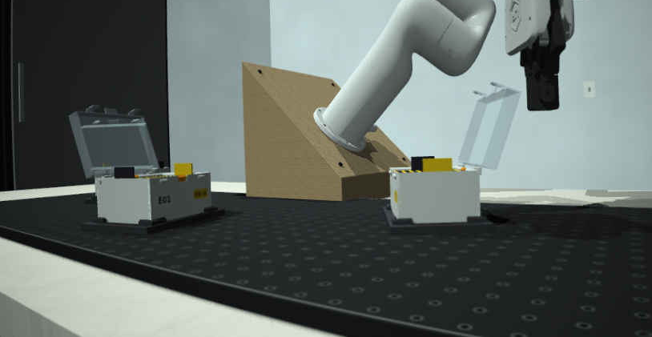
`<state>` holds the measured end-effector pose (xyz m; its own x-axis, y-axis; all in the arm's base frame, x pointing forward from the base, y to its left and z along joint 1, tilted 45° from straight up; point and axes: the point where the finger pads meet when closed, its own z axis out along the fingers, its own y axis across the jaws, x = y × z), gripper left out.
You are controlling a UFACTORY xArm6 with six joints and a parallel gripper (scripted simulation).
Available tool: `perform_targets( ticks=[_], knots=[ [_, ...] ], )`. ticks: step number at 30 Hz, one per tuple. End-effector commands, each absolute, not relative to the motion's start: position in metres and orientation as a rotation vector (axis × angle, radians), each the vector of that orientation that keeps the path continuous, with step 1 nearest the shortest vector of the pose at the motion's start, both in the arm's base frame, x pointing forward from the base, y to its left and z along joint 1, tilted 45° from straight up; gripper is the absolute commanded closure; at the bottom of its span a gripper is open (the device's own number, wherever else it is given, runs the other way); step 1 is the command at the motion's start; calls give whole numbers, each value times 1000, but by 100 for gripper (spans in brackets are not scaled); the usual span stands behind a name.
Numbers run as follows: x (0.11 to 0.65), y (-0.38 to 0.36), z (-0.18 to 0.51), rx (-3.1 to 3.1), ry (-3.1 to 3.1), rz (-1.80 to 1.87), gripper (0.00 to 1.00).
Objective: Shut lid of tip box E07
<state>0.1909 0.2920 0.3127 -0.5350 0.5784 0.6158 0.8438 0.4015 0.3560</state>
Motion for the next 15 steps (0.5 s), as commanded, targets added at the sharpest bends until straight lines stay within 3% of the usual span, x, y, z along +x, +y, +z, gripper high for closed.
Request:
perform_targets(
  ticks=[1, 15],
  knots=[
    [191, 292, 314, -1222, -2268, -921, 100],
    [196, 286, 309, -1222, -2268, -921, 100]
  ],
)
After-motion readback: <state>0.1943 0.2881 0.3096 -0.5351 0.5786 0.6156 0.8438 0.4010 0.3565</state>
